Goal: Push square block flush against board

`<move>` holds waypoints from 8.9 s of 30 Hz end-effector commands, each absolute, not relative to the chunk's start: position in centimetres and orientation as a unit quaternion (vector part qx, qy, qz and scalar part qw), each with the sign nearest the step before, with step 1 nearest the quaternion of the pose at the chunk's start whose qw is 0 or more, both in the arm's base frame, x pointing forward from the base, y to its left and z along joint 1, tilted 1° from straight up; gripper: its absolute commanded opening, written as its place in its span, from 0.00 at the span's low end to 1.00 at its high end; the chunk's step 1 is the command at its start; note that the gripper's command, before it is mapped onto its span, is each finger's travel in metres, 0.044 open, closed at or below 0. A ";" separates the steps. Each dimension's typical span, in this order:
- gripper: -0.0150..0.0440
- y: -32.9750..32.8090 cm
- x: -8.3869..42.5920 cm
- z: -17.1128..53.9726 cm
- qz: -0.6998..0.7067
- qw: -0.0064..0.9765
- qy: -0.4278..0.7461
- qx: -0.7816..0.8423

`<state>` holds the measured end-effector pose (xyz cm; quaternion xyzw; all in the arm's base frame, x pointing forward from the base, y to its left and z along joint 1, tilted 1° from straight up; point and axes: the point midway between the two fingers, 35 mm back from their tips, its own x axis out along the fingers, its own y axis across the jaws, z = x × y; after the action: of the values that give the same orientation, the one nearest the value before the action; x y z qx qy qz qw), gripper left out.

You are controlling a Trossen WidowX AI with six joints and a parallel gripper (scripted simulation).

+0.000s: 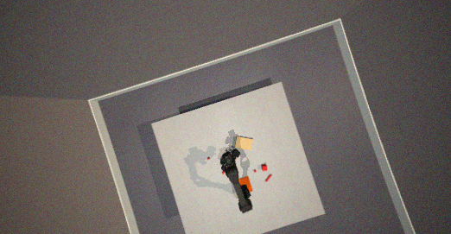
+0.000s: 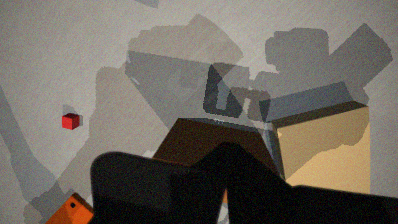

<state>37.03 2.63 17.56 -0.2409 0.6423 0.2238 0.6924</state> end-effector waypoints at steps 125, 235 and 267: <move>0.25 1.4 35.4 17.3 0.218 0.685 0.654 -0.235; 0.25 -8.0 30.4 4.4 0.215 0.682 0.657 -0.237; 0.25 -8.2 29.9 4.3 0.215 0.682 0.657 -0.237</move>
<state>30.44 -7.90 4.31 -0.2376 0.6593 0.2141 0.6805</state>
